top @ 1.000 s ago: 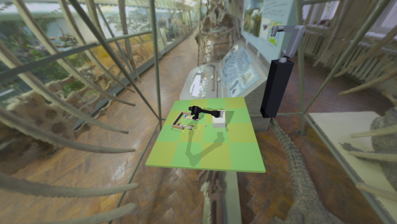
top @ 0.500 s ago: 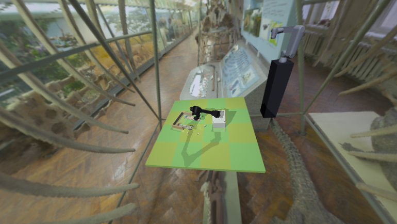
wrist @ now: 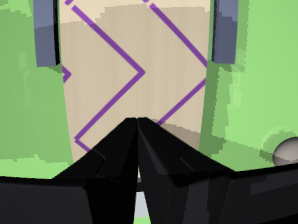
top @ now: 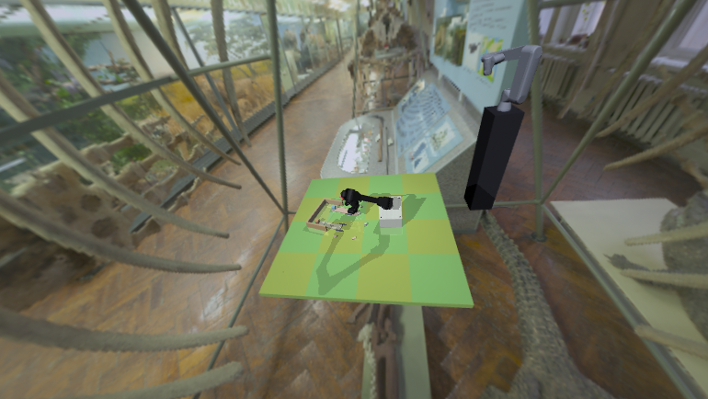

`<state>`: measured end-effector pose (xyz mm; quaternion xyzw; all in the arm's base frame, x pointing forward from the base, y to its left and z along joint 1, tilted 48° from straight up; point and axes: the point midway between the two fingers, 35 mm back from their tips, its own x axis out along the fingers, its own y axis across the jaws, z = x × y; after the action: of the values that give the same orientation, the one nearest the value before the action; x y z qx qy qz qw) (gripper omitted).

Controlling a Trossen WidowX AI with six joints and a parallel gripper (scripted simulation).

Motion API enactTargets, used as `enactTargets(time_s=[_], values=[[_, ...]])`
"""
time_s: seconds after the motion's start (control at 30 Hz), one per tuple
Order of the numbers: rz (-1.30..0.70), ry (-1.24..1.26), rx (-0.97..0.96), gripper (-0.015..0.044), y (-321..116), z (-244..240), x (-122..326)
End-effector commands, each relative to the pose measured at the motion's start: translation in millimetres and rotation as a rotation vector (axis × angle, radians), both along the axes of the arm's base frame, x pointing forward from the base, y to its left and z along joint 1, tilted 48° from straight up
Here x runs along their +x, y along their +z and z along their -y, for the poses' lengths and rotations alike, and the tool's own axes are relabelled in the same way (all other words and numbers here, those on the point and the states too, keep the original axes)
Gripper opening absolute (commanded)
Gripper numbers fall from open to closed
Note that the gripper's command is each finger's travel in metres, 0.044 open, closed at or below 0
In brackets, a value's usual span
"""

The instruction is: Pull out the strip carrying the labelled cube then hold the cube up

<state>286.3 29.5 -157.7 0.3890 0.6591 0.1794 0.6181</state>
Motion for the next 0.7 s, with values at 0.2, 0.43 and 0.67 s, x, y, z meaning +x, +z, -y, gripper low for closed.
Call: enactTargets(time_s=[0.2,0.43,0.67], values=[[-0.024,0.013,0.007,0.0000,1,-9,-24],[-0.025,0.013,0.007,0.0000,2,-11,-33],[-0.025,0.013,0.007,0.0000,4,-13,-42]])
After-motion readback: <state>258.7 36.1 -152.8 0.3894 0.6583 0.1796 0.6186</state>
